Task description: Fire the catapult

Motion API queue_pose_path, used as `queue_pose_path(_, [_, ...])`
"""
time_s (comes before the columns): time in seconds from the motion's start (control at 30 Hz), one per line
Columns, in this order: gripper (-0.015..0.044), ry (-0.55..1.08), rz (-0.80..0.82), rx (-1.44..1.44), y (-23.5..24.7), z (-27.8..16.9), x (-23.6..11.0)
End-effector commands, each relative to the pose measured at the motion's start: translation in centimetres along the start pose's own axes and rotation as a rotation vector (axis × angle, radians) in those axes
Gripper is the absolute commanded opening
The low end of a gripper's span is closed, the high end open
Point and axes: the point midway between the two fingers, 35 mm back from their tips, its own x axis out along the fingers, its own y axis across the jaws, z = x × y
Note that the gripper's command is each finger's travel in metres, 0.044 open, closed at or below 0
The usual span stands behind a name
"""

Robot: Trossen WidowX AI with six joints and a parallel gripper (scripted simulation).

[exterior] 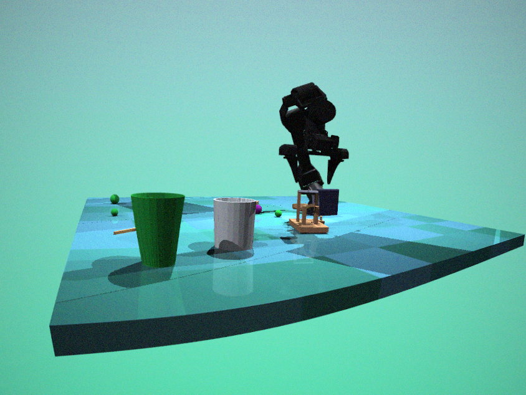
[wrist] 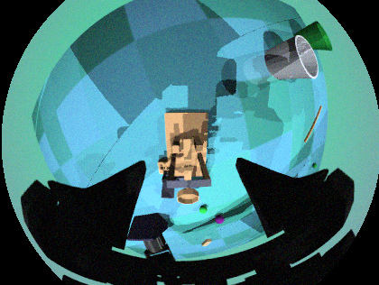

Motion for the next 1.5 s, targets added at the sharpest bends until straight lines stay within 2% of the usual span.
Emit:
queue_pose_path(0.0, [0.0440,0.014,0.004,-0.001,-0.1,-0.1,0.5])
queue_pose_path(0.1, [0.0440,0.017,0.002,0.001,0.1,-0.4,0.1])
queue_pose_path(0.27, [0.0440,0.018,0.001,0.002,0.0,-0.4,4.4])
queue_pose_path(1.47, [0.0440,0.019,0.000,0.003,0.0,-0.6,9.7])
